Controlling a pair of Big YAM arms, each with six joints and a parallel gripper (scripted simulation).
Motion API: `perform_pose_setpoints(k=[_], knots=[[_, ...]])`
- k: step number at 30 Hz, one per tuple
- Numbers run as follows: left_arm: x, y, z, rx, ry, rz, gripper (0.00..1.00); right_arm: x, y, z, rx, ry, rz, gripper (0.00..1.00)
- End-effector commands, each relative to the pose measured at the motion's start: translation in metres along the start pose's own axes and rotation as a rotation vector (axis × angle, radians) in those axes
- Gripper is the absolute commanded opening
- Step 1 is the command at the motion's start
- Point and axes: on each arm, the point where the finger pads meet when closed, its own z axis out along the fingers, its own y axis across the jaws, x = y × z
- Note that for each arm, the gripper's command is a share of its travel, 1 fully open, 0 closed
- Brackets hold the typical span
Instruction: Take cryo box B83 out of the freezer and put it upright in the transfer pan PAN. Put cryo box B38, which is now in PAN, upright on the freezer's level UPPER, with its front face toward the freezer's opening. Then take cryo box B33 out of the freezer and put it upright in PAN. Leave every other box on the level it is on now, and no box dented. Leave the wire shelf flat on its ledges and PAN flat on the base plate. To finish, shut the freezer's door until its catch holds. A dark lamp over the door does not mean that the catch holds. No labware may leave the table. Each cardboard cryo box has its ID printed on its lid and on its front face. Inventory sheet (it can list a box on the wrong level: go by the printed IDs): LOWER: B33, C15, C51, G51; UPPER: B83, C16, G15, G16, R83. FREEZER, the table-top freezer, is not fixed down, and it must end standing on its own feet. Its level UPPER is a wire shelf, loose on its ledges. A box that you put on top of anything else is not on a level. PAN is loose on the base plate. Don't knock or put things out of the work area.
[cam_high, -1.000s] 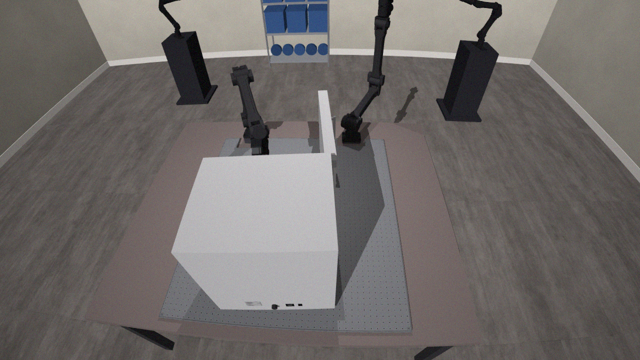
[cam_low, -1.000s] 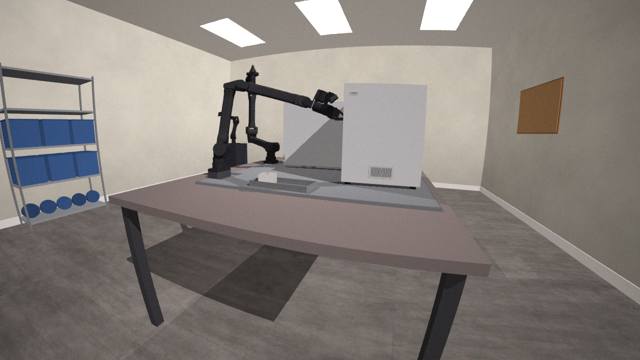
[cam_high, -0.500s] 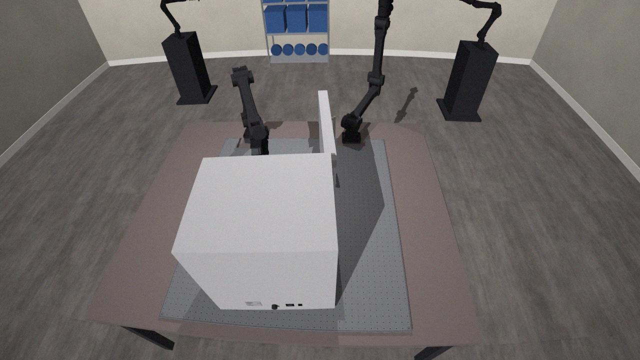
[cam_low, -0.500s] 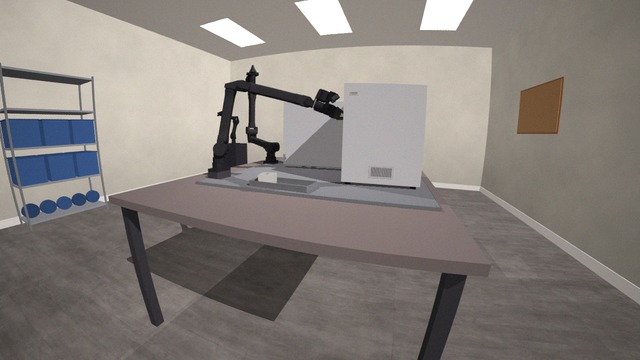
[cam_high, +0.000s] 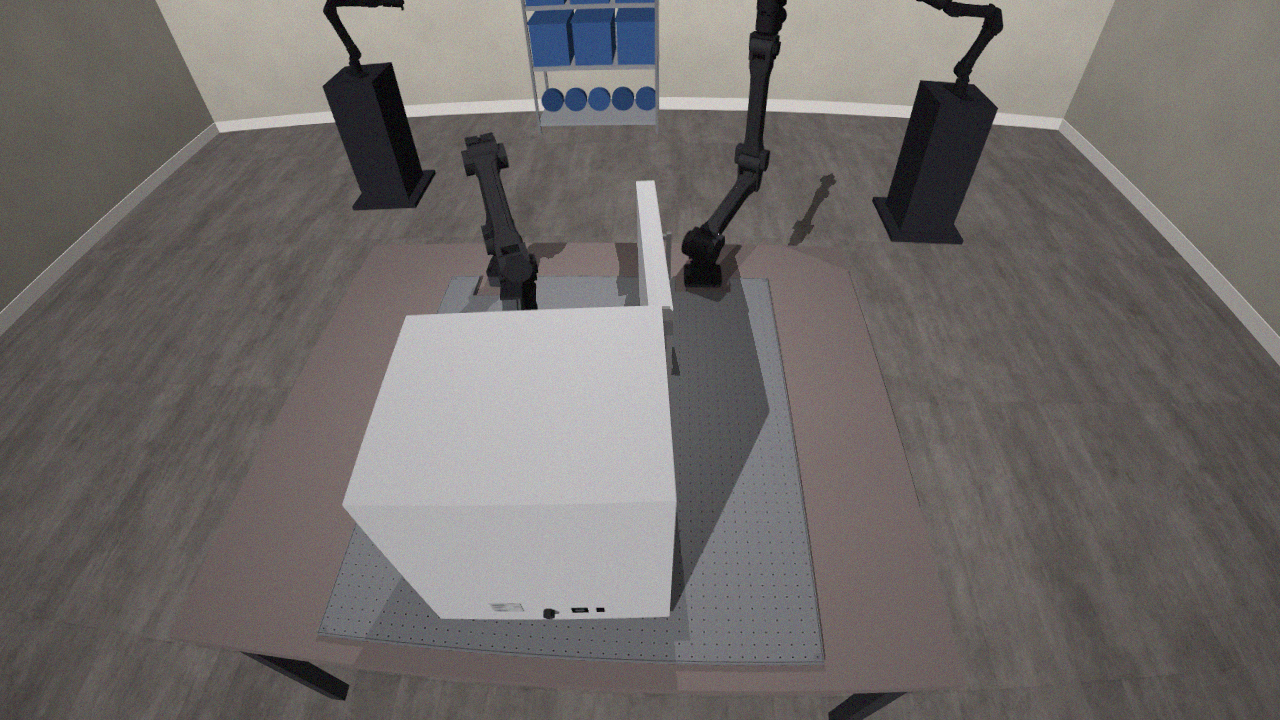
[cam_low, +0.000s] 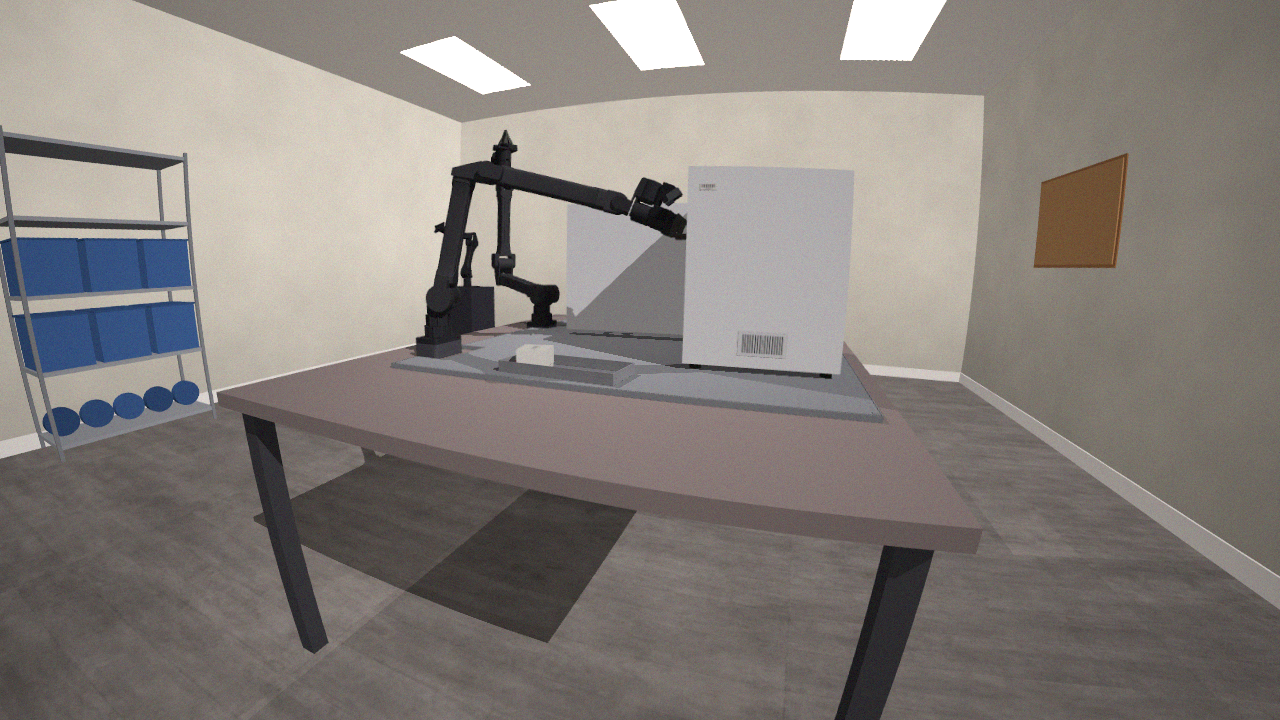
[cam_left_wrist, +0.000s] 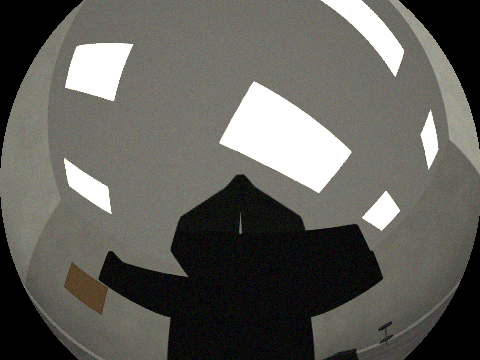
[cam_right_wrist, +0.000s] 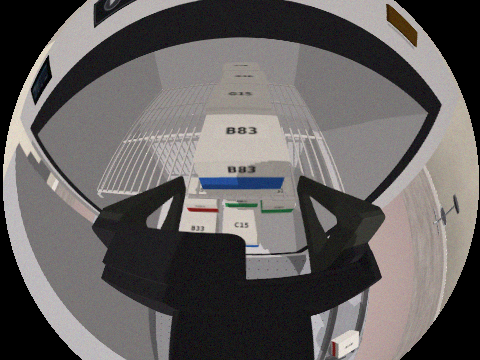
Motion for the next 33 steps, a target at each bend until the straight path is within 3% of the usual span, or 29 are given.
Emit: perform_pose_setpoints(k=[1,33], knots=[[0.013,0.001,0.001,-0.002,0.037,-0.013,0.00,-0.034,-0.006,0.008,0.005,-0.041,0.004,1.00],[0.013,0.001,0.001,-0.002,0.037,-0.013,0.00,-0.039,-0.006,0.026,0.005,-0.041,0.004,1.00]])
